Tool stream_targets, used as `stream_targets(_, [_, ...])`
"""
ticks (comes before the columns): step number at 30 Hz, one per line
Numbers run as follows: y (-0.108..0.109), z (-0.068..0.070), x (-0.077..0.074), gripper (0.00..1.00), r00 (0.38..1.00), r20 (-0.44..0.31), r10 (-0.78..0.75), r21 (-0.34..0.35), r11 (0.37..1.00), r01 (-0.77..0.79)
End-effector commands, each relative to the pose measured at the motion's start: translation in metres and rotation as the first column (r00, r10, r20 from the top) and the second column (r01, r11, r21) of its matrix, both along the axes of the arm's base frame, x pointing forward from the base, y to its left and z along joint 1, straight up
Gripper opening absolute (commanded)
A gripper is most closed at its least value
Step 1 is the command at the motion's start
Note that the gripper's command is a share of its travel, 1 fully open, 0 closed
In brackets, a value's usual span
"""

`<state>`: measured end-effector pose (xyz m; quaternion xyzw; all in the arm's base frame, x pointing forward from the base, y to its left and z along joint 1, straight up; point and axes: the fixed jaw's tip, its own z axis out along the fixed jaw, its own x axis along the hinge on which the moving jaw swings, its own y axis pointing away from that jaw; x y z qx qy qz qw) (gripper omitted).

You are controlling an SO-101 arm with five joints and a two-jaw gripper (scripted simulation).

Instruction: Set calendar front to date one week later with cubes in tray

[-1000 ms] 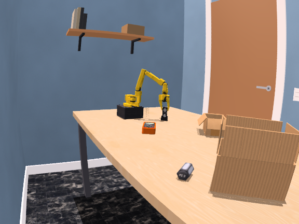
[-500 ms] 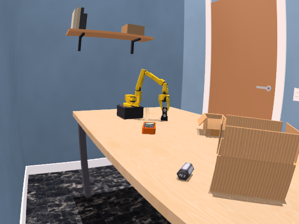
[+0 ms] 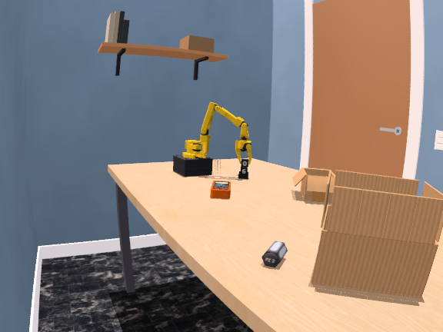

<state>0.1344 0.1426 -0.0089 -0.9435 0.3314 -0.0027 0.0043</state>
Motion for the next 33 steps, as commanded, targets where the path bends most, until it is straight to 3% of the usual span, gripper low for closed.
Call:
stream_targets(1, [-0.004,-0.005,-0.002,0.00,1.000,-0.015,0.002,-0.014,1.000,-0.002])
stream_targets(33, [-0.006,-0.016,-0.003,0.00,1.000,-0.015,-0.003,-0.014,1.000,0.003])
